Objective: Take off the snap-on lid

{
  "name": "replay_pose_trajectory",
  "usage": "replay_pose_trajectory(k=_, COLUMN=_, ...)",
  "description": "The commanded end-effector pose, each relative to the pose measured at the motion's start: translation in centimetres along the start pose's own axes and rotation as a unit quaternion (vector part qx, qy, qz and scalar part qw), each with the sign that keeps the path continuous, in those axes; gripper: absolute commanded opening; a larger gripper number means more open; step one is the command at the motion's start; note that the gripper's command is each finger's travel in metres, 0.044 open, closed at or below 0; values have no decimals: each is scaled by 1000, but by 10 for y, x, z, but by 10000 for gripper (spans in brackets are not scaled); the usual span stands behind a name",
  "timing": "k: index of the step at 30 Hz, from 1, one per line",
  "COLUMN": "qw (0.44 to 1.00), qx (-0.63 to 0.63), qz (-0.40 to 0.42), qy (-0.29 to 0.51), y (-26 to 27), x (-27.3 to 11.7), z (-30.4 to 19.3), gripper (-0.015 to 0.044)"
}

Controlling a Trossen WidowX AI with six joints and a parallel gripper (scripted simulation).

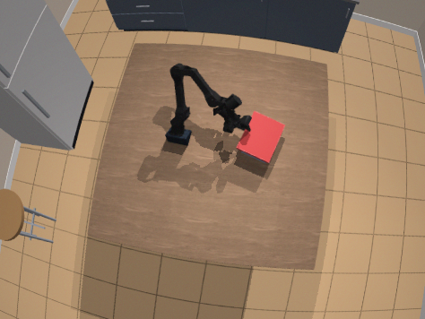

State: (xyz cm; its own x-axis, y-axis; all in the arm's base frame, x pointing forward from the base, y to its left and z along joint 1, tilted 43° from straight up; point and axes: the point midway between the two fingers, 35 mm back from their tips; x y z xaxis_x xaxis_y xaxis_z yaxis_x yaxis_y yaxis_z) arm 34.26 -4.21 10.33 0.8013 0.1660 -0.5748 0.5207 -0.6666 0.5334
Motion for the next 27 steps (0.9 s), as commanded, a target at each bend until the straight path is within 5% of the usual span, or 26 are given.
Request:
replay_pose_trajectory(k=1, qw=1000, qx=0, qz=4, qy=-1, y=3, x=-3, z=1, gripper=0)
replay_pose_trajectory(k=27, qw=1000, qx=0, qz=4, qy=-1, y=6, x=-7, z=2, gripper=0)
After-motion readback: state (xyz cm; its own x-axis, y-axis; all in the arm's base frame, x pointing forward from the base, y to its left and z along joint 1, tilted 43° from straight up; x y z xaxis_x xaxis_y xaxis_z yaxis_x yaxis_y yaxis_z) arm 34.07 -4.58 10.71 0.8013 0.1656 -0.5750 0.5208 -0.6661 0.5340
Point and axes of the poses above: the point midway between the two fingers, 35 mm back from their tips, its own x axis out along the fingers, its own y axis across the jaws, z = x × y, and after that the axes turned 6 degrees about -x, right-handed
